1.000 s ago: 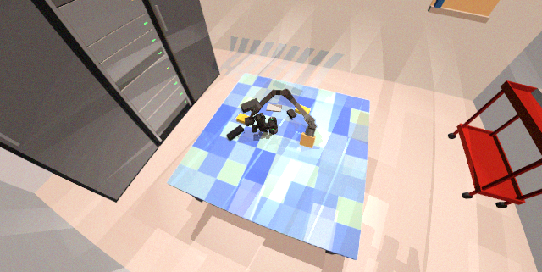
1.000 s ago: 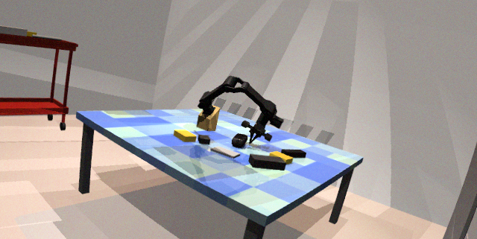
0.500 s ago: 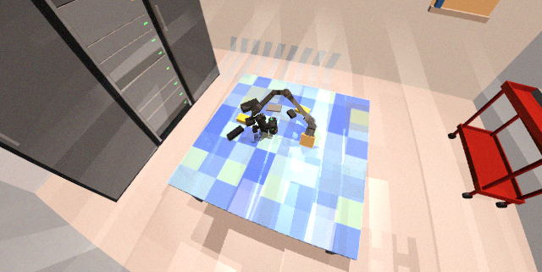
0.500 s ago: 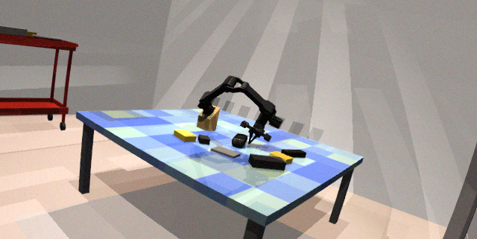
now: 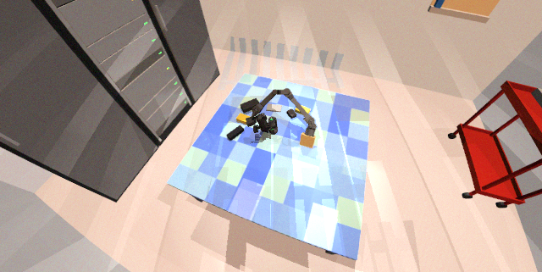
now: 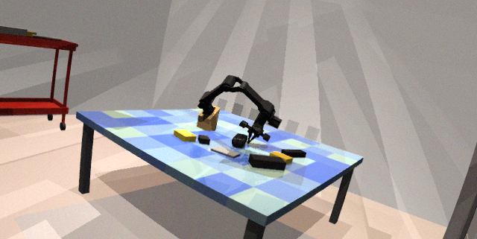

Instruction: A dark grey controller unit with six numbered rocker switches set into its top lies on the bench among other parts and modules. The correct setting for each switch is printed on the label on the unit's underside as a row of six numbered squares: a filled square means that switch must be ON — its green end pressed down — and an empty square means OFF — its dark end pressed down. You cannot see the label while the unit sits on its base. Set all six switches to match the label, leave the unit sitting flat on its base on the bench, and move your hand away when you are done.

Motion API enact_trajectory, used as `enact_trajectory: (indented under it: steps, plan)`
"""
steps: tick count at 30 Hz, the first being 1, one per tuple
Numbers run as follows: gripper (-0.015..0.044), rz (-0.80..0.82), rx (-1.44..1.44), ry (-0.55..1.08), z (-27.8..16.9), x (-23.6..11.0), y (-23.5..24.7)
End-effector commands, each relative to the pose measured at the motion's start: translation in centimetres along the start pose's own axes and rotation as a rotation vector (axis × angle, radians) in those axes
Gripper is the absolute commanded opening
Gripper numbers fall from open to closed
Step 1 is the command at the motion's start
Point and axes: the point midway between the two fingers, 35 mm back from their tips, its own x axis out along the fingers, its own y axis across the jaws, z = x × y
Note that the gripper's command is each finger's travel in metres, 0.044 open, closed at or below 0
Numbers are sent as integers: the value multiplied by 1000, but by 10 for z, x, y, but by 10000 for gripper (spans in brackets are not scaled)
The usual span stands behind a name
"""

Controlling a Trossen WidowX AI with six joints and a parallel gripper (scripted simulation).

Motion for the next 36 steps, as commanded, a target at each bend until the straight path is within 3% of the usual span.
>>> enact_trajectory:
  steps: [1, 24, 31, 36]
  plan:
    - [0, -2, -6, -3, 0, 1, -3]
    - [0, -3, -7, -4, 1, 7, -24]
    - [0, 0, -6, -1, 0, -52, -7]
    - [0, 0, -6, -1, 0, -53, -7]
